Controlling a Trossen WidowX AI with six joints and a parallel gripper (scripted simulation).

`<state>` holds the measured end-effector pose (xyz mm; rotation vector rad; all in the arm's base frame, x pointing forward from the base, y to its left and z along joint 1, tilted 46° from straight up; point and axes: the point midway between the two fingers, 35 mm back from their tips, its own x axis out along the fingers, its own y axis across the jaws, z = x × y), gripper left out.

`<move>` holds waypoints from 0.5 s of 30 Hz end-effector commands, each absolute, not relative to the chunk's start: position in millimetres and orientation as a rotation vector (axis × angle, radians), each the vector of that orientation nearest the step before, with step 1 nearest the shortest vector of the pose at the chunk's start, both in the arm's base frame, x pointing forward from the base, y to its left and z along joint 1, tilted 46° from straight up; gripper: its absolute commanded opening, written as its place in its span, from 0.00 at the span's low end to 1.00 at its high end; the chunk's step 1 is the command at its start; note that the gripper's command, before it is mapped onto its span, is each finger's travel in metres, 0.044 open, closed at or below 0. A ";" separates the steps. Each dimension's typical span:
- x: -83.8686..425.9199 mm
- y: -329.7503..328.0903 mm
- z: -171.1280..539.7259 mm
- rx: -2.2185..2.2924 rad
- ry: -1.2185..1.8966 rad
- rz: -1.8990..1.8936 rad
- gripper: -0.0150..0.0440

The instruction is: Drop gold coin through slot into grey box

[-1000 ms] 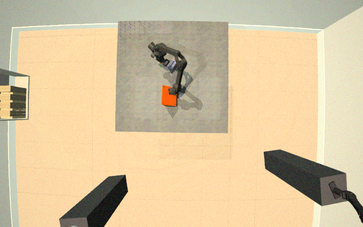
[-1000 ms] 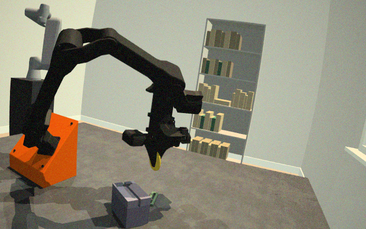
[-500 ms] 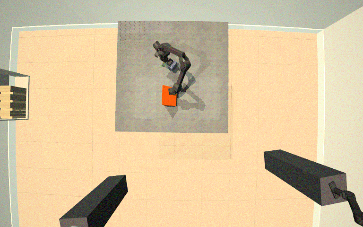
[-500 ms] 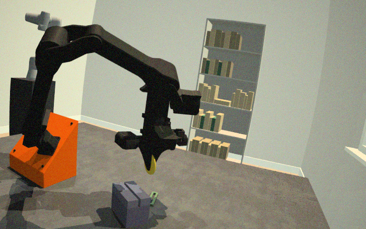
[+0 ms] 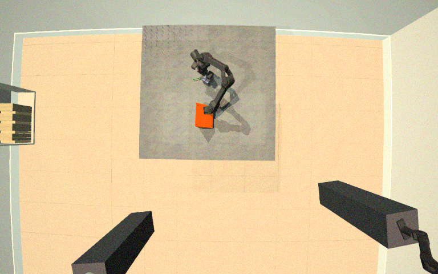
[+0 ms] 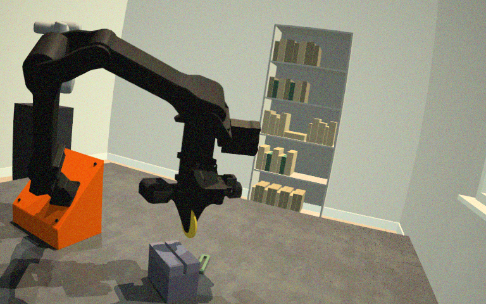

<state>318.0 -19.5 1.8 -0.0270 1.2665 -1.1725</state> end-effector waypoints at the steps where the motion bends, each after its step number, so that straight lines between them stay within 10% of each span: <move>1: 314.0 -27.5 9.7 -0.033 1.265 -1.172 0.25; 15: 308.4 -41.0 22.5 -0.031 1.265 -1.177 0.25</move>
